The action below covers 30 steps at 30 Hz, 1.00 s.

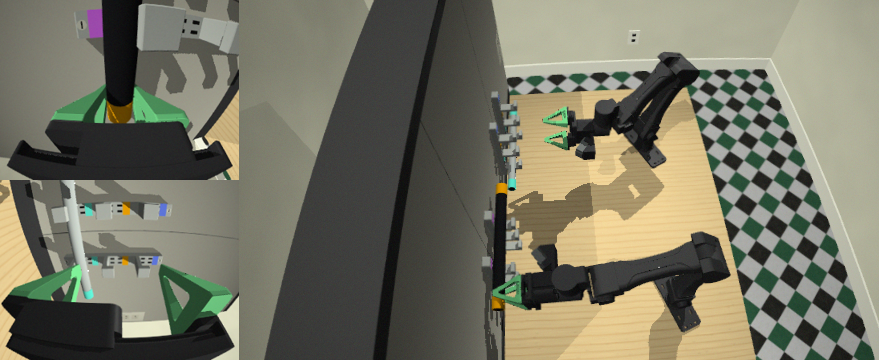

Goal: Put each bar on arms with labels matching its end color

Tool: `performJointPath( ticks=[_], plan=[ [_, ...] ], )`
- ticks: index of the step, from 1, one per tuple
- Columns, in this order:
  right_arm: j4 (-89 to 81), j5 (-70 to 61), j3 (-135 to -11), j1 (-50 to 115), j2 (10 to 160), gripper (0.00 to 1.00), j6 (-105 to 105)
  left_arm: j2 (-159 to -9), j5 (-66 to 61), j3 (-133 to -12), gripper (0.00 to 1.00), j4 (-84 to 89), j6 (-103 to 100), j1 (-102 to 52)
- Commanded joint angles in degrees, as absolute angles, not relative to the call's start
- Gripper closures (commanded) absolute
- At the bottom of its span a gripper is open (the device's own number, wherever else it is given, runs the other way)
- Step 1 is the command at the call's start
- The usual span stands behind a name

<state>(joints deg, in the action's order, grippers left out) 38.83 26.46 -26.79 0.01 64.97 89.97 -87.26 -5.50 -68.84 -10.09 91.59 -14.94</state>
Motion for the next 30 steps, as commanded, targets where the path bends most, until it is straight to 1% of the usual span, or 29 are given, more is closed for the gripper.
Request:
performJointPath(
  ticks=[1, 30],
  plan=[
    [39.6, 26.8, -25.9, -0.7, 65.6, 0.00, 90.0, -84.5, -5.6, -72.3, 1.00, -12.2, 90.0, -15.1],
    [39.6, 26.8, -25.9, -0.7, 65.6, 0.00, 90.0, -82.8, -5.9, -74.5, 1.00, -8.1, 90.3, -14.7]
  ],
)
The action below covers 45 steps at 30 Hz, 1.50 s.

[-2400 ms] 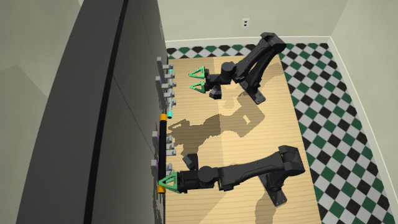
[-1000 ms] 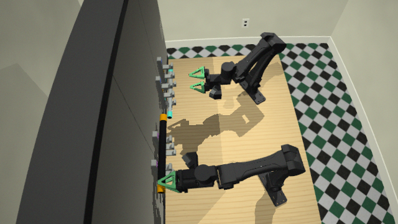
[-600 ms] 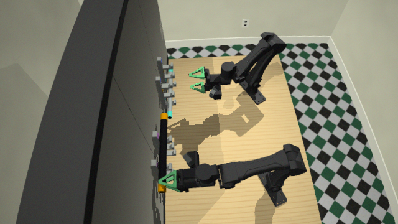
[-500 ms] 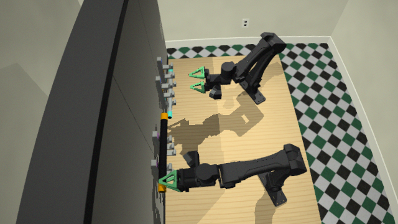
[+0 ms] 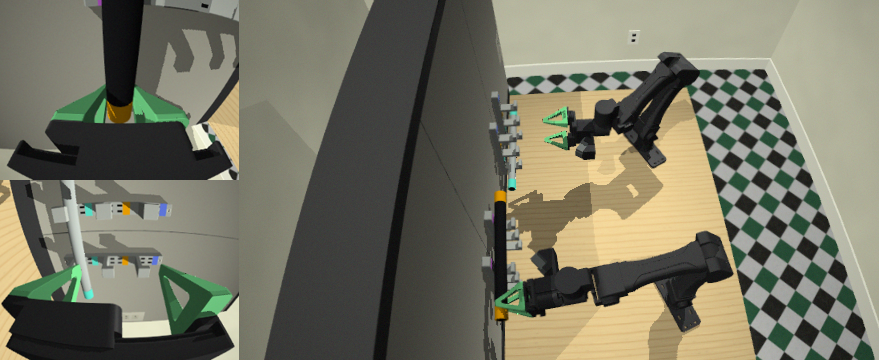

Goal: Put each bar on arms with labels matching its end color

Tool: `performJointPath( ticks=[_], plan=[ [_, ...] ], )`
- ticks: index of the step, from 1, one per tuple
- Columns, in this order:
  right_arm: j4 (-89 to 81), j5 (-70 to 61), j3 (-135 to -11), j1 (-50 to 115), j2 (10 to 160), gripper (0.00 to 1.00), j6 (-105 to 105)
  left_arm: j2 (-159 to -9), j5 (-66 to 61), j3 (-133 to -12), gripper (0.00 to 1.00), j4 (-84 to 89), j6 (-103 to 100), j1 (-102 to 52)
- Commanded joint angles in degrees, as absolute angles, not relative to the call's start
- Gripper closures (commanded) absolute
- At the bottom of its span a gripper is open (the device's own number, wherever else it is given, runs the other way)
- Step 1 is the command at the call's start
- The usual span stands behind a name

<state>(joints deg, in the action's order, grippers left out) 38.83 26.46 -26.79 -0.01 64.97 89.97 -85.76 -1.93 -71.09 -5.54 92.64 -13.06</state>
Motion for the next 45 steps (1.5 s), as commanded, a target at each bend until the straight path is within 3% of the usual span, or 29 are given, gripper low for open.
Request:
performJointPath(
  ticks=[1, 45],
  plan=[
    [39.6, 26.8, -25.9, -0.7, 65.6, 0.00, 90.0, -82.8, -5.9, -74.5, 1.00, -8.1, 90.3, -14.7],
    [39.6, 26.8, -25.9, -0.7, 65.6, 0.00, 90.0, -75.2, -6.7, -65.4, 1.00, -9.5, 90.1, -14.2]
  ],
)
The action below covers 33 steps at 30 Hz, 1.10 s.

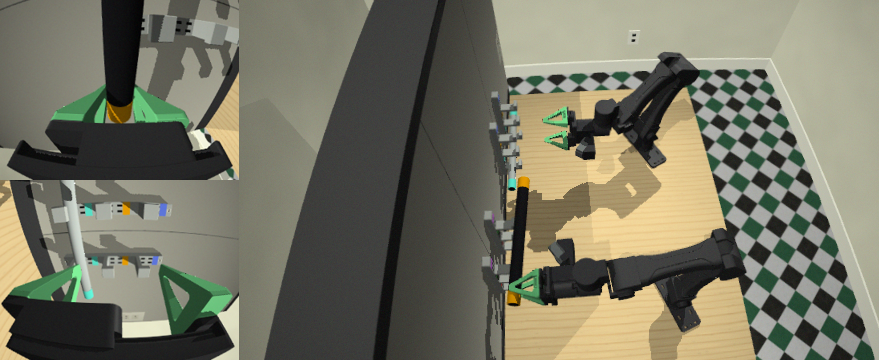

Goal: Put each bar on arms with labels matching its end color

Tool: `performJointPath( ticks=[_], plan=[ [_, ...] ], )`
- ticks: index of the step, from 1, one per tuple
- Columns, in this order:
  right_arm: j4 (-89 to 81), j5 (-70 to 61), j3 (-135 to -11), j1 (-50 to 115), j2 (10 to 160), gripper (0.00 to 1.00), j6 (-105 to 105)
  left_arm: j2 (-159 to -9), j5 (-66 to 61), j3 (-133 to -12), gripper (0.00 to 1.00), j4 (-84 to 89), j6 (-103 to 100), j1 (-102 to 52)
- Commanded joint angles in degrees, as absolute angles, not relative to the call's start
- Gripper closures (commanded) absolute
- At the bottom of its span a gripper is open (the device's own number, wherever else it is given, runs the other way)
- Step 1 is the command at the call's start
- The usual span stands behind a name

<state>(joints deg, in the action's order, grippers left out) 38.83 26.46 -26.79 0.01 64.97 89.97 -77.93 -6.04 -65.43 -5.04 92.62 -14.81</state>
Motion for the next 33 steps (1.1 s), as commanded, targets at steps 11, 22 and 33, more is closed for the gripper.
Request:
performJointPath(
  ticks=[11, 22, 33],
  plan=[
    [39.6, 26.8, -25.9, -0.7, 65.6, 0.00, 90.0, -73.3, -6.9, -63.2, 1.00, -9.9, 90.1, -14.0],
    [39.6, 26.8, -25.9, -0.7, 65.6, 0.00, 90.0, -71.0, -7.2, -61.5, 1.00, -9.4, 90.1, -13.7],
    [39.6, 26.8, -25.9, -0.7, 65.6, 0.00, 90.0, -70.8, -7.6, -60.8, 1.00, -9.8, 90.1, -13.3]
  ],
)
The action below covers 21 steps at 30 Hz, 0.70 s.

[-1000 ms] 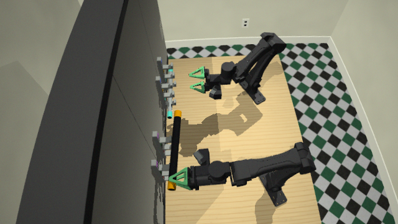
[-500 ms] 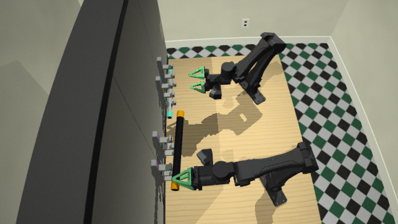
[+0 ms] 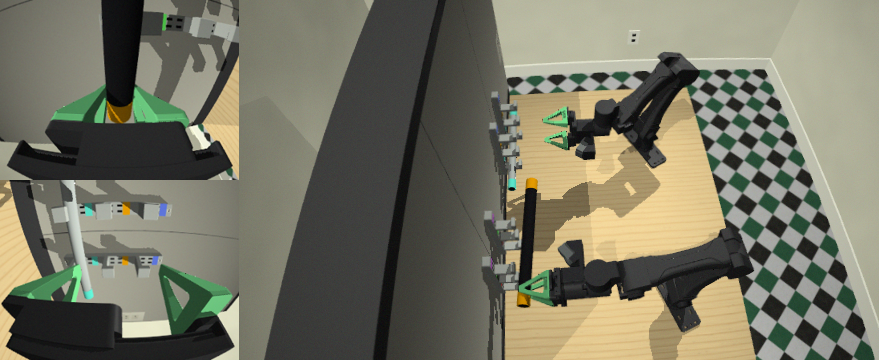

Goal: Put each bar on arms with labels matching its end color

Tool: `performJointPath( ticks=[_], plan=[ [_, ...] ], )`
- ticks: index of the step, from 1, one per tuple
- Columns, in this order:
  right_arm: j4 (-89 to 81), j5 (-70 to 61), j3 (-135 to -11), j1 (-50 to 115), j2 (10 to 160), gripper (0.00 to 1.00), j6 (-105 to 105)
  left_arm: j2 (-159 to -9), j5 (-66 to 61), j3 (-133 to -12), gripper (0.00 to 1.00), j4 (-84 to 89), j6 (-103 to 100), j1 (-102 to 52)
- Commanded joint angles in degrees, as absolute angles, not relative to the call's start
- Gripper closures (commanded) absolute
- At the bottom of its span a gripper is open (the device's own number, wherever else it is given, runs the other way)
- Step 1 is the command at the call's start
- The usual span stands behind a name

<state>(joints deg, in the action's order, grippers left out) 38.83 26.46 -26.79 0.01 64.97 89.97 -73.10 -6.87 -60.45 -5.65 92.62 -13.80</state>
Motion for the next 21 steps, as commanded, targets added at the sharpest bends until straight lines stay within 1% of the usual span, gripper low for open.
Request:
performJointPath(
  ticks=[1, 21],
  plan=[
    [39.6, 26.8, -25.9, -0.7, 65.6, 0.00, 90.0, -70.8, -7.6, -60.7, 1.00, -9.9, 90.1, -13.2],
    [39.6, 26.8, -25.9, -0.7, 65.6, 0.00, 90.0, -70.8, -7.8, -60.9, 1.00, -9.7, 90.1, -13.1]
  ],
)
